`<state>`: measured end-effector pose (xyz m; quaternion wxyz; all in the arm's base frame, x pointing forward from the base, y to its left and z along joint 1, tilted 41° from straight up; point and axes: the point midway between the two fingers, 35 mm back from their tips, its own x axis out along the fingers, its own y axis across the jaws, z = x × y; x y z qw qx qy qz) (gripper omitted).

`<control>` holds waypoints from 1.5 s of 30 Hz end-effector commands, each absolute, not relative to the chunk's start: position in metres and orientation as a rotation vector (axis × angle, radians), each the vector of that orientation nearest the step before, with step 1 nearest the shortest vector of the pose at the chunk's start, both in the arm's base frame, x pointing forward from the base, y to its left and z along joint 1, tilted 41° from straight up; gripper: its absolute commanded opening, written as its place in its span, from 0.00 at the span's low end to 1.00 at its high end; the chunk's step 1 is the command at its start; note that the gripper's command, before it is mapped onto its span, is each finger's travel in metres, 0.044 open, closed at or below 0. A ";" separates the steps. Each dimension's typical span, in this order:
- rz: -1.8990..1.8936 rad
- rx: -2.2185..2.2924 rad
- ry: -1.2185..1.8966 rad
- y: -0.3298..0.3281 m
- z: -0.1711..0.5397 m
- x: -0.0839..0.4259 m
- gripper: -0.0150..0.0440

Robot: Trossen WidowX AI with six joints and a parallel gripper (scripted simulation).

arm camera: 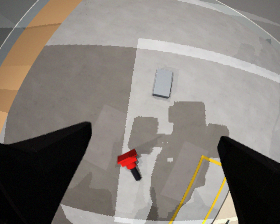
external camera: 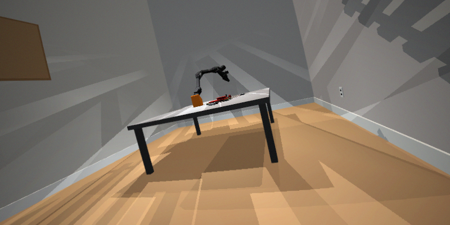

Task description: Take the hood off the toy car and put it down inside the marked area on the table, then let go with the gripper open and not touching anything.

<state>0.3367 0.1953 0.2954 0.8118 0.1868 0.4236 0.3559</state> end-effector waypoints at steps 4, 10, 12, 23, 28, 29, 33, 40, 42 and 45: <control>0.643 0.330 1.074 0.143 0.207 0.380 1.00; 0.598 0.302 1.244 0.088 0.127 0.395 1.00; 0.594 0.304 1.300 0.070 0.102 0.395 1.00; 0.677 0.423 1.564 -0.021 -0.025 0.350 1.00; 0.682 0.429 1.569 -0.022 -0.026 0.346 1.00; 0.682 0.429 1.569 -0.022 -0.026 0.346 1.00; 0.682 0.429 1.569 -0.021 -0.028 0.345 1.00; 0.682 0.429 1.569 -0.017 -0.032 0.345 1.00; 0.682 0.429 1.569 -0.015 -0.034 0.345 1.00; 0.682 0.429 1.569 -0.014 -0.036 0.344 1.00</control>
